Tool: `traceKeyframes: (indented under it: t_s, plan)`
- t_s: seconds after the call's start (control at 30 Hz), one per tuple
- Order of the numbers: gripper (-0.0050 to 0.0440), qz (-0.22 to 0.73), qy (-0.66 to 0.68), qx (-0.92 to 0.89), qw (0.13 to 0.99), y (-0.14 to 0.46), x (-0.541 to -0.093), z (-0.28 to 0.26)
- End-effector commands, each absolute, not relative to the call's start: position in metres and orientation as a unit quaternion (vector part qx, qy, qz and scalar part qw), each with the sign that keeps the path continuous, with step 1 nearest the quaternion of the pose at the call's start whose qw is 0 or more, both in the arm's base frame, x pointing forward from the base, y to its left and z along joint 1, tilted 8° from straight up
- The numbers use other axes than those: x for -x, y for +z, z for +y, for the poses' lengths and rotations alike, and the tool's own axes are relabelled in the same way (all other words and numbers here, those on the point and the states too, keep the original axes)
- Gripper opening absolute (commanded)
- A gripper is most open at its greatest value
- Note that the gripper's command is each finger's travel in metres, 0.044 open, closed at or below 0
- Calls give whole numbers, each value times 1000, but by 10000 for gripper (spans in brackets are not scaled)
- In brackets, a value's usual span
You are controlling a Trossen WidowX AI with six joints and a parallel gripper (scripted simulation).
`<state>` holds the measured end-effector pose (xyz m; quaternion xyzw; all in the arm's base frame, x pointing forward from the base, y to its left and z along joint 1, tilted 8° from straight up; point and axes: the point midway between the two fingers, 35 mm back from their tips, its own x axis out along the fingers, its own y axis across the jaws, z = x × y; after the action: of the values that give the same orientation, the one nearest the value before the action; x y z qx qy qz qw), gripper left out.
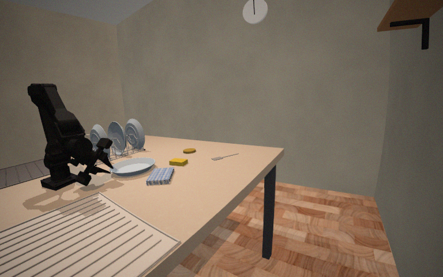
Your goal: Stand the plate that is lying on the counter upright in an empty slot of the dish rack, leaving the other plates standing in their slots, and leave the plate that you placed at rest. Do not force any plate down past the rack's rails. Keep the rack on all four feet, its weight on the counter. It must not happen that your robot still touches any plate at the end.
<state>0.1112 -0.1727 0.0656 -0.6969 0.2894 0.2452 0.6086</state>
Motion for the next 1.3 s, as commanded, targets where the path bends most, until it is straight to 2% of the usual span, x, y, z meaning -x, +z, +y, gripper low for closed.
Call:
traceKeyframes:
  t_s: [0.0, 1.27]
  plan:
    - [86, 292, 247, 695, 610, 64, -111, -173]
    - [86, 292, 247, 695, 610, 59, -116, -173]
